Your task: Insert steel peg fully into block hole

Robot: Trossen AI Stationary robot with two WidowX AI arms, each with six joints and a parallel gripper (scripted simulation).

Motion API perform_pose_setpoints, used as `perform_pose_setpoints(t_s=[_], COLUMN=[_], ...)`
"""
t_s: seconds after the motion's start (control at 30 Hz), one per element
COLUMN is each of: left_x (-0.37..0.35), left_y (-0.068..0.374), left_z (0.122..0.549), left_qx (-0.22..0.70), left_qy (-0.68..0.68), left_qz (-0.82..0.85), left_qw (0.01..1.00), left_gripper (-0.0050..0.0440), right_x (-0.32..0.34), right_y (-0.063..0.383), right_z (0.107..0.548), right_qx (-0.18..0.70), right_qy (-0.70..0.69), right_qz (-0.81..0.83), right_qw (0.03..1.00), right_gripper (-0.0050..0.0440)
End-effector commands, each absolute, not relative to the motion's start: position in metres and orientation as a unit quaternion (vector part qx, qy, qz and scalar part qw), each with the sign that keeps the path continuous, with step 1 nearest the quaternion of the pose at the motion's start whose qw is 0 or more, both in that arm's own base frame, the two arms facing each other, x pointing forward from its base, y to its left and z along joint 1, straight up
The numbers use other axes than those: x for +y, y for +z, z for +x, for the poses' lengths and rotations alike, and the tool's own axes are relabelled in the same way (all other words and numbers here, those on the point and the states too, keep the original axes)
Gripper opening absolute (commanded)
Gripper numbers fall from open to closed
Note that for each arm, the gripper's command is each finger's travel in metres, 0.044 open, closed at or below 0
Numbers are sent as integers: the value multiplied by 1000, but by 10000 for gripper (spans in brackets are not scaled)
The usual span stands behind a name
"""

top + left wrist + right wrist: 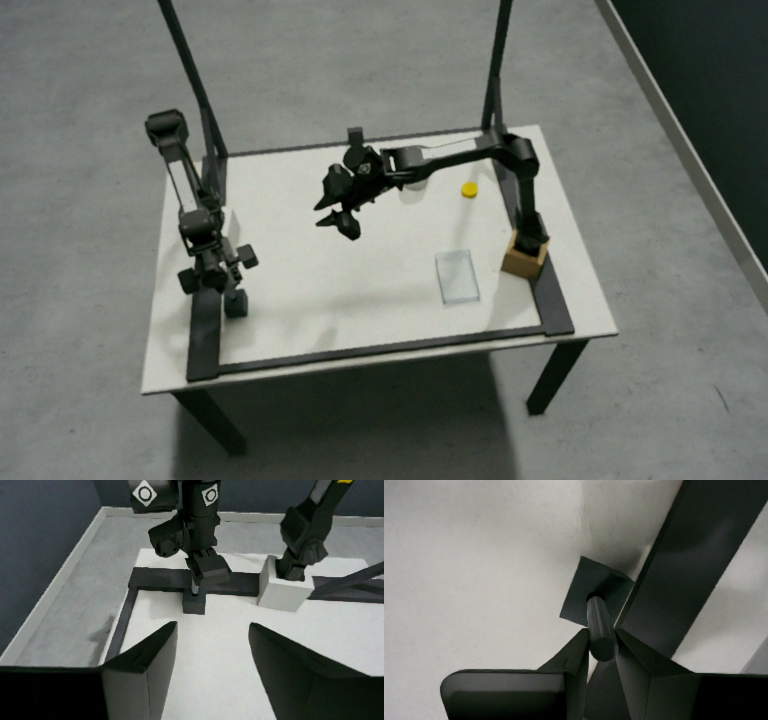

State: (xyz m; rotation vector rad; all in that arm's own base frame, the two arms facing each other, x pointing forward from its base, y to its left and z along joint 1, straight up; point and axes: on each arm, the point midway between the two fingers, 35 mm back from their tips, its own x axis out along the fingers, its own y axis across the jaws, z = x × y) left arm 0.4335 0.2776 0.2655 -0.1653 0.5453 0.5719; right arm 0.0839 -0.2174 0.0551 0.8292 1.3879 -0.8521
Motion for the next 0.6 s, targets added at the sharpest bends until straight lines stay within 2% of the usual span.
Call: perform_pose_setpoints(t_s=[0.0,0.57], left_x=[276,276], left_y=[281,281], left_z=[432,432], left_qx=[250,250], left_qy=[279,279], left_qz=[-76,-76], left_qw=[924,924], left_gripper=[200,200], right_x=[-218,-218], right_y=[55,40], right_z=[84,83], right_qx=[599,602], right_qy=[-373,-371], right_qz=[355,357], right_qw=[613,610], right_gripper=[-50,-50])
